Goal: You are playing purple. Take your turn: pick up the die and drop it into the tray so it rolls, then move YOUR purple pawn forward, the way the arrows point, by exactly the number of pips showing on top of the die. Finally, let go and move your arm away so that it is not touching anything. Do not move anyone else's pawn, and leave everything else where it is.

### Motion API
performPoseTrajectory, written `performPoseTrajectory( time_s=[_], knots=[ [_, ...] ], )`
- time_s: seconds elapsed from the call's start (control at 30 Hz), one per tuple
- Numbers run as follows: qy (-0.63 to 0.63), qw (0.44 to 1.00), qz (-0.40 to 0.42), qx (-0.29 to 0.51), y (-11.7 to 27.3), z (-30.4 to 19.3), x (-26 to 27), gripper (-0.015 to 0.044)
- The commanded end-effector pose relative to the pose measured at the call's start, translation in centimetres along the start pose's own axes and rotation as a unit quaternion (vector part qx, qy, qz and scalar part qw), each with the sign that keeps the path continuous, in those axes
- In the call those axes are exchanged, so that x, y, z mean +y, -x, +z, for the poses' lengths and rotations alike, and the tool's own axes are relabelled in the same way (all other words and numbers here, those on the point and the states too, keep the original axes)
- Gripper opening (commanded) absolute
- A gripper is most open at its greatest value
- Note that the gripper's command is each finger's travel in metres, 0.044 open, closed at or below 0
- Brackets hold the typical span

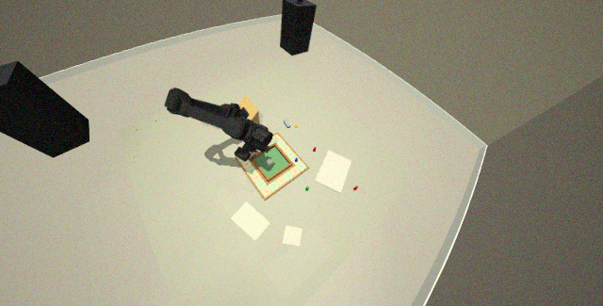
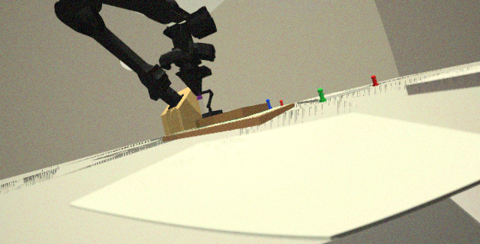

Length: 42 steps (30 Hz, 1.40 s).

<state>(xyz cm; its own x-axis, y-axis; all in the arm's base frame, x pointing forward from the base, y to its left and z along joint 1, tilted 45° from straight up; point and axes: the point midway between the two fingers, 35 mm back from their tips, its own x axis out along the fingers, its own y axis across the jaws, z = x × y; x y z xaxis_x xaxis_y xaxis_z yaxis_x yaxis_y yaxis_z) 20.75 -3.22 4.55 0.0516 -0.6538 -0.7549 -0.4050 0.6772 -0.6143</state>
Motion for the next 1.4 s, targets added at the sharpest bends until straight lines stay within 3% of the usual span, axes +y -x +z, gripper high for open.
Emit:
performPoseTrajectory(
  time_s=[0.0,0.47,1.37],
  knots=[
    [-0.002,1.000,-0.007,0.002,-0.7,-1.6,-1.2,0.0000],
    [-0.007,0.999,-0.028,0.021,-2.5,-6.6,-3.6,0.0000],
    [-0.007,0.999,-0.029,0.021,-6.6,-6.8,-3.8,0.0000]
  ],
)
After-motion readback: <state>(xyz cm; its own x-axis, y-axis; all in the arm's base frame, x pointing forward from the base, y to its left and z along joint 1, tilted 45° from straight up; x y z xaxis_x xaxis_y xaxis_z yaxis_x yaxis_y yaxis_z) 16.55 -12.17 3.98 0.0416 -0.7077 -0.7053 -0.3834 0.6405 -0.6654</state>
